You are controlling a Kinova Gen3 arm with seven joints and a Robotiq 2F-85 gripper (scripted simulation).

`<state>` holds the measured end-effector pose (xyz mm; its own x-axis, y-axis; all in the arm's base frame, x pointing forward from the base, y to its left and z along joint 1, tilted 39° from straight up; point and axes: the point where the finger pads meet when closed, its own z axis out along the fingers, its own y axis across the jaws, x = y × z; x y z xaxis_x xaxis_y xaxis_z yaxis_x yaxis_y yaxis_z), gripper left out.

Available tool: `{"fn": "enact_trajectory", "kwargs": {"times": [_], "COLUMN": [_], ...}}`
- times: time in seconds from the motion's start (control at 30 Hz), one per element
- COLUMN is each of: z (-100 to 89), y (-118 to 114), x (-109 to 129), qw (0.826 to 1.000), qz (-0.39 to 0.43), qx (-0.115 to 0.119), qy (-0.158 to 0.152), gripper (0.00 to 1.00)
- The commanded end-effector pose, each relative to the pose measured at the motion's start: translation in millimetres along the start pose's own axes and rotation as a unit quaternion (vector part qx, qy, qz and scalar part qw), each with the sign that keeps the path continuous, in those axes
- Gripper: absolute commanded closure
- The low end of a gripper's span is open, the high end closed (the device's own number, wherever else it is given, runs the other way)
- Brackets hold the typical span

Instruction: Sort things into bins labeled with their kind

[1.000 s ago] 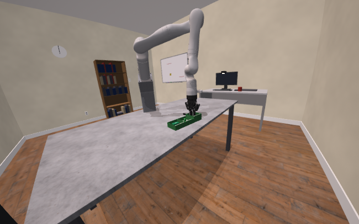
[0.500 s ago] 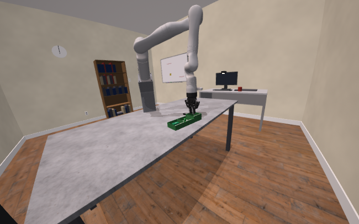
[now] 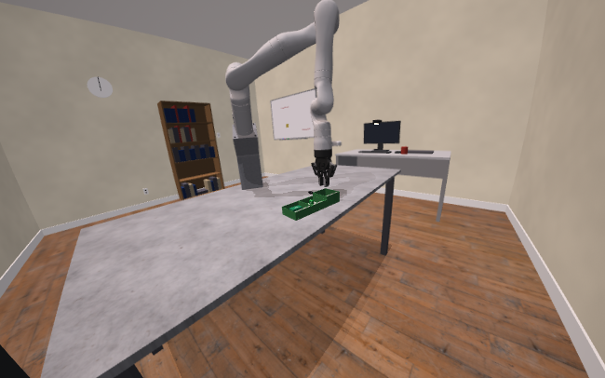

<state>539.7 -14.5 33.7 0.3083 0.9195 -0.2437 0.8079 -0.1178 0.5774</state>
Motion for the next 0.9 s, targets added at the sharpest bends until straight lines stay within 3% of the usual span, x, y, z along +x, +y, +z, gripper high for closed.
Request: {"fn": "enact_trajectory", "kwargs": {"times": [0.0,0.13,0.17,0.87], "z": [-1.6,-1.6,-5.6,-81.5], "y": [1.0,1.3,1.4,1.1], "x": [1.7,2.4,2.4,2.1], "qw": [1.000,1.000,1.000,1.000], "qz": [0.000,0.000,0.000,0.000], "qx": [-0.001,-0.001,-0.001,-0.001], "qy": [0.002,0.002,0.002,0.002], "gripper": [0.73,0.73,0.00,0.00]}}
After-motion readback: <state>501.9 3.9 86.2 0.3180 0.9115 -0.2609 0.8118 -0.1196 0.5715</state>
